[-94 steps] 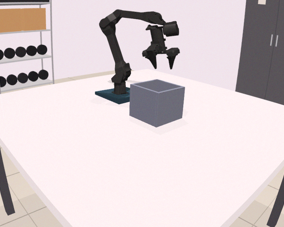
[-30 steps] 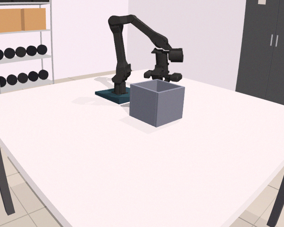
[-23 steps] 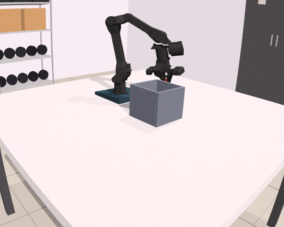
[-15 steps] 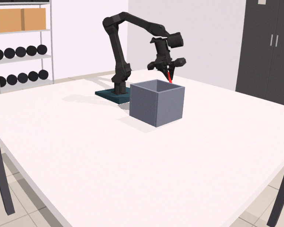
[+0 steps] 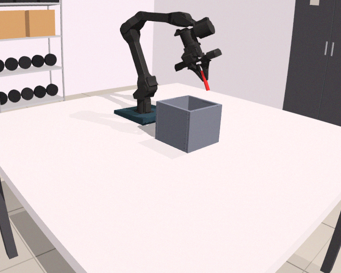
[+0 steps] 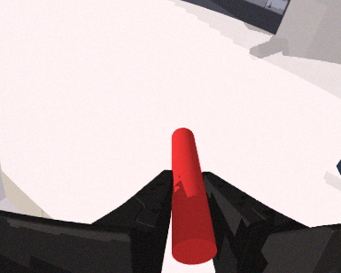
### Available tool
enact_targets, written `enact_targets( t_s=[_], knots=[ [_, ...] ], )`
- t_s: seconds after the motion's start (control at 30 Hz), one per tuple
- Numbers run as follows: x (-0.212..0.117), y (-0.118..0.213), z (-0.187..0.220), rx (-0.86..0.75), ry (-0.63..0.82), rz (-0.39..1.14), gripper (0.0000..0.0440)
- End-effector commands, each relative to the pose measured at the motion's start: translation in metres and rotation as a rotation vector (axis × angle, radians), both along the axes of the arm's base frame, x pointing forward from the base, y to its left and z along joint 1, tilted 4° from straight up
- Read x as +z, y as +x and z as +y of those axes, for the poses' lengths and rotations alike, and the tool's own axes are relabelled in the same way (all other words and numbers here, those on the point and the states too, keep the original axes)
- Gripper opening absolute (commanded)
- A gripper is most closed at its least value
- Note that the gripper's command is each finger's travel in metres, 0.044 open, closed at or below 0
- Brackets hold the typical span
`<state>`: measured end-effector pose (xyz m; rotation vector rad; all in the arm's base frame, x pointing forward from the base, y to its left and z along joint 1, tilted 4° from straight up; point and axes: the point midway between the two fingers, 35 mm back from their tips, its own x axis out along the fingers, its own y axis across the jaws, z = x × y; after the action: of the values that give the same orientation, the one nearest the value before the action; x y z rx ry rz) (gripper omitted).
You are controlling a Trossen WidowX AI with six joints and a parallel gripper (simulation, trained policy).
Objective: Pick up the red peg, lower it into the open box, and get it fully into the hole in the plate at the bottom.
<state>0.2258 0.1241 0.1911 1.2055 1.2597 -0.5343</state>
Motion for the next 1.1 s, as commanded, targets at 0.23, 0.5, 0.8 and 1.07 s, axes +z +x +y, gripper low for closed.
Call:
enact_targets(
  t_s=[0.23,0.5,0.8,1.07],
  knots=[
    [0.029,0.021,-0.047,-0.079,-0.093,-0.073,0.0],
    [0.024,0.03,-0.078,-0.129,-0.151,-0.023,0.0],
    [0.012,0.042,-0.105,-0.162,-0.178,0.041,0.0],
    [-0.001,0.053,-0.123,-0.174,-0.181,0.092,0.0]
  ],
)
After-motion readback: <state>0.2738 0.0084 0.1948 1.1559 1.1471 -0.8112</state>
